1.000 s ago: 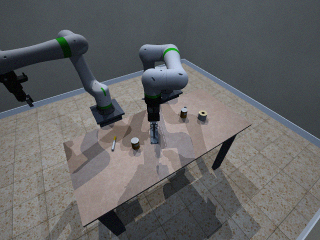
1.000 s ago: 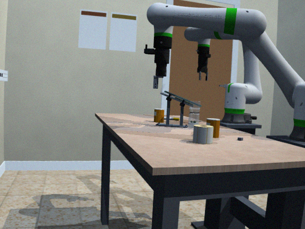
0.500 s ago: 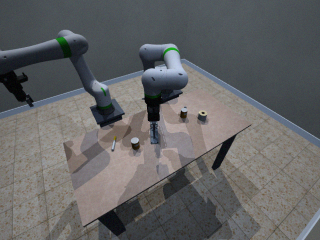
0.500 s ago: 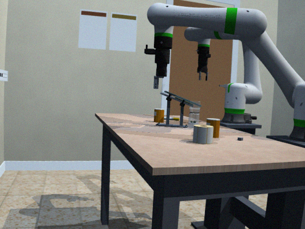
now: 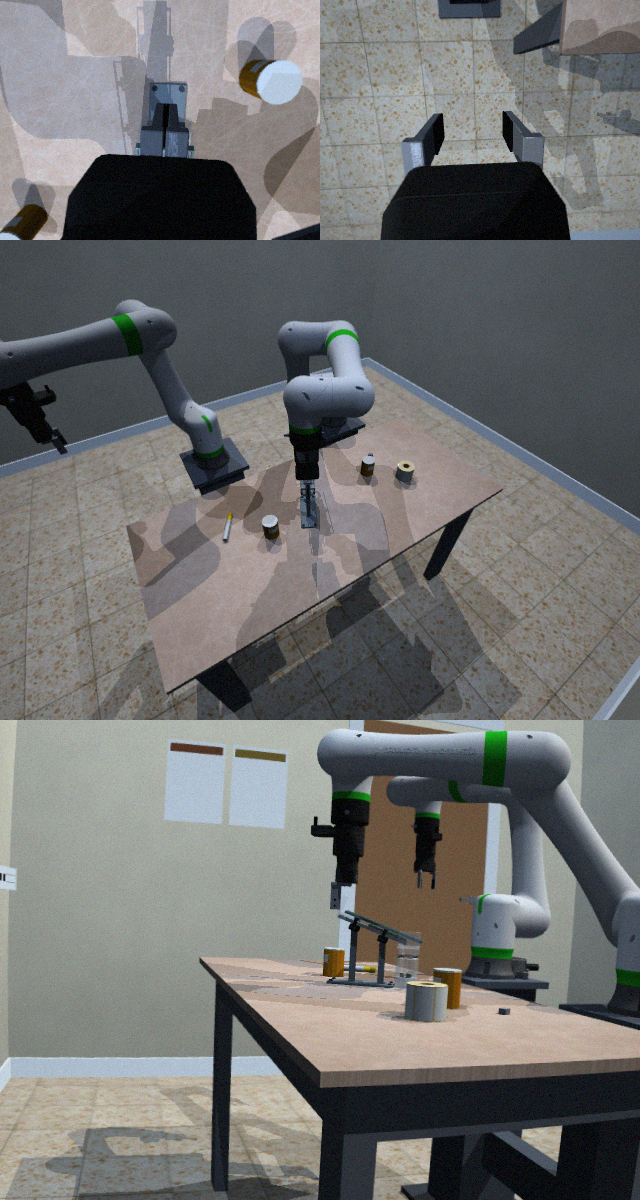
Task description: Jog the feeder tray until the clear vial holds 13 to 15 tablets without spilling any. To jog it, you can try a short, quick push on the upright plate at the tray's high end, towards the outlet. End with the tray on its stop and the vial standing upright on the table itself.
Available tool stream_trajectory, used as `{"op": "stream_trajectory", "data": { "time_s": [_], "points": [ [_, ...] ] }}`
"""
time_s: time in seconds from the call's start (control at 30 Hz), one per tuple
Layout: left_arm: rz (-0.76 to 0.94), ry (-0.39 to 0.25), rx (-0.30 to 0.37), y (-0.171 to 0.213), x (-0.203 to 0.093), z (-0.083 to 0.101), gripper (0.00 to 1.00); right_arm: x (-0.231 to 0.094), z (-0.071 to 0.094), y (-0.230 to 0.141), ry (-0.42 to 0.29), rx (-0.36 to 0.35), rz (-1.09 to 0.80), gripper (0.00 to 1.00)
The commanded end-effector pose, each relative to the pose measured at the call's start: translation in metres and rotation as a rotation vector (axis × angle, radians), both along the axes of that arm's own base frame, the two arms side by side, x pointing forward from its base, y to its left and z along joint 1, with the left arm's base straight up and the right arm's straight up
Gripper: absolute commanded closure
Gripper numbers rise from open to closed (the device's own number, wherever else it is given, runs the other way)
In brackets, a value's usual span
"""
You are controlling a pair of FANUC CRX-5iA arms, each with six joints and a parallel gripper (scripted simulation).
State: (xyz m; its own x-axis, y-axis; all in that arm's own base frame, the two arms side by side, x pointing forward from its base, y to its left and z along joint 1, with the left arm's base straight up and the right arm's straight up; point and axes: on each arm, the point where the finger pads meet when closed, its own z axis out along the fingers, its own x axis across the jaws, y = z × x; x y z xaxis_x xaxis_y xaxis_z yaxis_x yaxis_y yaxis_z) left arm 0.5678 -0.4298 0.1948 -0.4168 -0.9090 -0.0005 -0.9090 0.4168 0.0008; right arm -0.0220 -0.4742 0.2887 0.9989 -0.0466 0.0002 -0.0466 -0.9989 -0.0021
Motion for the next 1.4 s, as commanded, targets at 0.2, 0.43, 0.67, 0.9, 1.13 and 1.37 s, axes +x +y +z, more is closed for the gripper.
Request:
{"op": "stream_trajectory", "data": {
  "time_s": [0.2, 0.43, 0.67, 0.9, 1.13, 1.37],
  "points": [
    [0.0, -0.003, -0.003, 0.003, -0.007, 0.0, 1.0, 0.0, 0.001, 0.0, 0.0, -0.002, 0.0, 0.0],
    [0.0, -0.003, -0.003, 0.003, -0.007, 0.0, 1.0, 0.0, 0.001, 0.0, 0.0, -0.002, 0.0, 0.0],
    [0.0, -0.003, -0.003, -0.01, 0.02, 0.01, 1.0, 0.0, 0.001, 0.0, 0.0, -0.002, 0.0, 0.0],
    [0.0, -0.003, -0.003, -0.01, 0.02, 0.01, 1.0, 0.0, 0.001, 0.0, 0.0, -0.002, 0.0, 0.0],
    [0.0, -0.003, -0.003, -0.01, 0.02, 0.01, 1.0, 0.0, 0.001, 0.0, 0.0, -0.002, 0.0, 0.0],
    [0.0, -0.003, -0.003, -0.01, 0.02, 0.01, 1.0, 0.0, 0.001, 0.0, 0.0, -0.002, 0.0, 0.0]
  ]
}}
